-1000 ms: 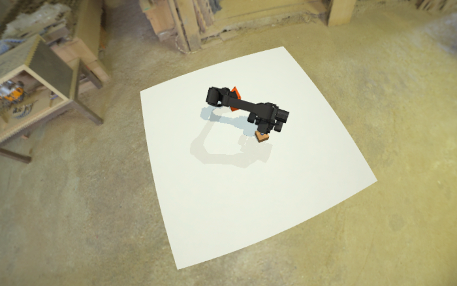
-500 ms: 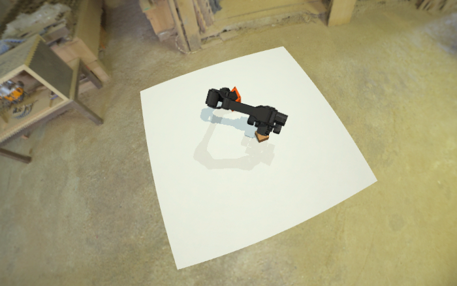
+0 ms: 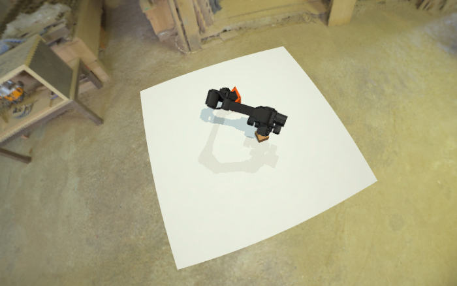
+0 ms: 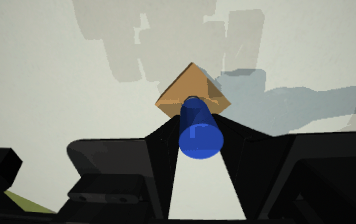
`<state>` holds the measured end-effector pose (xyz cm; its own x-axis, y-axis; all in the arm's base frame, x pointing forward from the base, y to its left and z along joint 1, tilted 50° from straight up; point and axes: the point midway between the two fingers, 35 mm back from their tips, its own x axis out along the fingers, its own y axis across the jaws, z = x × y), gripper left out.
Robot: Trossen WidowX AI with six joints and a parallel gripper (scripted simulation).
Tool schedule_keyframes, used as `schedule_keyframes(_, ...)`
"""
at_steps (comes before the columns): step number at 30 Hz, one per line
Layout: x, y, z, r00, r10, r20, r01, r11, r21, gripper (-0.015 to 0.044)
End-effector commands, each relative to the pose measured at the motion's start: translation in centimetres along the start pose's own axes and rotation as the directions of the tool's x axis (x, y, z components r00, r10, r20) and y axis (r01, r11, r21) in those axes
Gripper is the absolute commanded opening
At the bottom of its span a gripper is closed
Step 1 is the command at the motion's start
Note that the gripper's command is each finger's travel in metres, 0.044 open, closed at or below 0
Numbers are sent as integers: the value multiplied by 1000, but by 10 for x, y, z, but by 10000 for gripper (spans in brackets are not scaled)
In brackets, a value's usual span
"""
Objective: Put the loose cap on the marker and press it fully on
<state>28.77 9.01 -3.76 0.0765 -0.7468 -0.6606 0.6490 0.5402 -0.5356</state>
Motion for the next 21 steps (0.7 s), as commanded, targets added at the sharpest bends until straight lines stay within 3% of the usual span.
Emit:
schedule_keyframes(1,0,0,0,1000,0,0,0,1000,0,157)
schedule_keyframes(12,0,0,0,1000,0,0,0,1000,0,440)
schedule_keyframes(15,-10,1,0,1000,1,-1,-1,1000,0,440)
schedule_keyframes(19,-65,1,0,1000,2,-3,-2,1000,-1,440)
schedule_keyframes(21,-75,0,-1,1000,2,-3,-2,1000,-1,440)
